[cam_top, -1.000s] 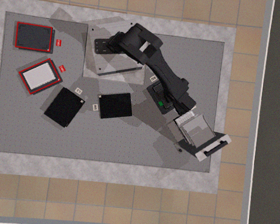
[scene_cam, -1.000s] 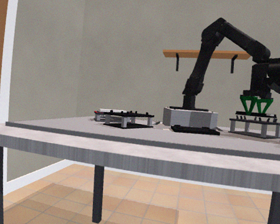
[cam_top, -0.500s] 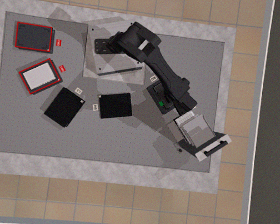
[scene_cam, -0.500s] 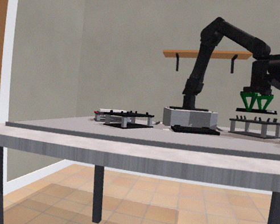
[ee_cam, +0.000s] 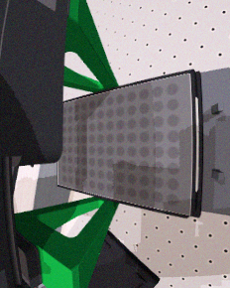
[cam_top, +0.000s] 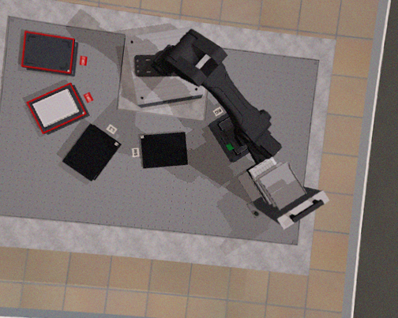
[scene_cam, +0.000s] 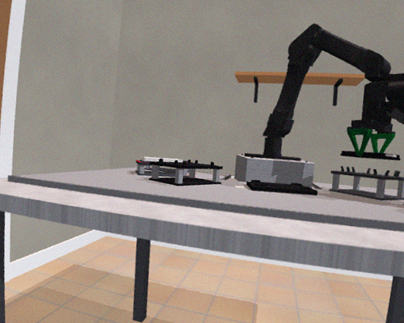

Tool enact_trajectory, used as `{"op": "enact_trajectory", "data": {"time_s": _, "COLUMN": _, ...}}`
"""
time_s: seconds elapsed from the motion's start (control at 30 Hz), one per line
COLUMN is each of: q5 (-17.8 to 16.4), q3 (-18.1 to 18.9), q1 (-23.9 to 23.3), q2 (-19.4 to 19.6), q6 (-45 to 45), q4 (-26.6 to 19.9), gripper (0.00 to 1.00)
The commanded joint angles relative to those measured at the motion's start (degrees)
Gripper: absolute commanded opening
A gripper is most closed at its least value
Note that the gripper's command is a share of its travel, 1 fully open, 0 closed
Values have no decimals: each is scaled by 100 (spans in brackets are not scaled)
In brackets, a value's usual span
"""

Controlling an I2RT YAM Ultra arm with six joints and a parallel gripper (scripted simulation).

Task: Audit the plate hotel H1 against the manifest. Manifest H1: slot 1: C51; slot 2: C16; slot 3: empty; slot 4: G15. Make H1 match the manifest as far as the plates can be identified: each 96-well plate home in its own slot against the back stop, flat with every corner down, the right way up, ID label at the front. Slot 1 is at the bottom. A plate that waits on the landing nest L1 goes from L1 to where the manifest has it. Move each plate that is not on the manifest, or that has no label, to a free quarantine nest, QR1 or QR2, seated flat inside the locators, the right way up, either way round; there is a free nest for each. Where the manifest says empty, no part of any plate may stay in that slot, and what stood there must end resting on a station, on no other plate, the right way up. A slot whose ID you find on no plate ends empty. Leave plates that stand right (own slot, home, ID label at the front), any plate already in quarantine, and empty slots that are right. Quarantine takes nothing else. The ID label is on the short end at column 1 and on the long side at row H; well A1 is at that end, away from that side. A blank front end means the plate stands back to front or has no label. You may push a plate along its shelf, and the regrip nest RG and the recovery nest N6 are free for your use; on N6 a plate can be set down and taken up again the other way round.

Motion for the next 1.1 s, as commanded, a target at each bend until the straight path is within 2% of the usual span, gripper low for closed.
{"op": "enact_trajectory", "data": {"time_s": 0.0, "q5": -2, "q3": 116, "q1": 17, "q2": -159, "q6": 10, "q4": -86, "gripper": 86}}
{"op": "enact_trajectory", "data": {"time_s": 0.5, "q5": -1, "q3": 344, "q1": 24, "q2": -244, "q6": 18, "q4": -400, "gripper": 86}}
{"op": "enact_trajectory", "data": {"time_s": 0.9, "q5": -2, "q3": 345, "q1": 24, "q2": -243, "q6": 18, "q4": -400, "gripper": 86}}
{"op": "enact_trajectory", "data": {"time_s": 1.07, "q5": -1, "q3": 565, "q1": 30, "q2": -314, "q6": 24, "q4": -691, "gripper": 86}}
